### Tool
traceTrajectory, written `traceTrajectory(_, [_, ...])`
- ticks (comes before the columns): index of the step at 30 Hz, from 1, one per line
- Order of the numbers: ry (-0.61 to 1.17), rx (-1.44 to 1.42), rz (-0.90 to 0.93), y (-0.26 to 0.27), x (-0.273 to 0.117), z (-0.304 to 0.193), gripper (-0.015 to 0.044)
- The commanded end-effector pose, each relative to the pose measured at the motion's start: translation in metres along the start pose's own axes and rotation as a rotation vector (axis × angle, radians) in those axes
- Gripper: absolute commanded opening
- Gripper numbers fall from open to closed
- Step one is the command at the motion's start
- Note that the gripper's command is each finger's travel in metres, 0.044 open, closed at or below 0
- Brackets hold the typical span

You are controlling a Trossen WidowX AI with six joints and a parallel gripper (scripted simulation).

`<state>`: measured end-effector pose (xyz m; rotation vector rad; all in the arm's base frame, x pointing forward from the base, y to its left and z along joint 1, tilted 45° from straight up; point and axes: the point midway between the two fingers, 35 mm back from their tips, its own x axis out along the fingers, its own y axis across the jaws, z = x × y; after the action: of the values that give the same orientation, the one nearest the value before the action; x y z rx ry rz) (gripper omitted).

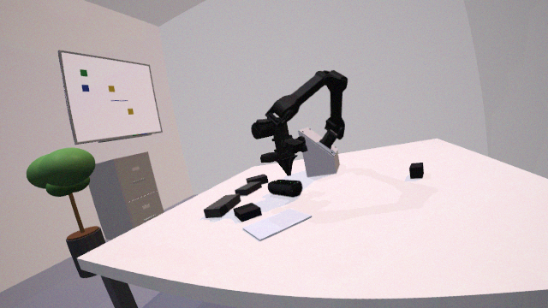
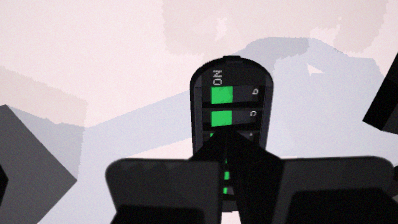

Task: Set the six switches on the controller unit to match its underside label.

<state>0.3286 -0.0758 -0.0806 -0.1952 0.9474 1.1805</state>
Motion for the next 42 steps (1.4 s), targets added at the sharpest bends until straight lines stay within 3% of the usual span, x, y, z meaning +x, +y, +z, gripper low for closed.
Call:
traceTrajectory(1, [-0.004, 0.01, 0.005, 0.001, 0.007, -0.001, 0.0])
traceTrajectory(19, [-0.006, 0.01, 0.006, 0.002, 0.034, -0.001, 0.0])
traceTrajectory(39, [-0.006, 0.01, 0.006, 0.002, 0.034, -0.001, 0.0])
traceTrajectory(42, [-0.004, 0.007, 0.004, 0.001, 0.011, -0.001, 0.0])
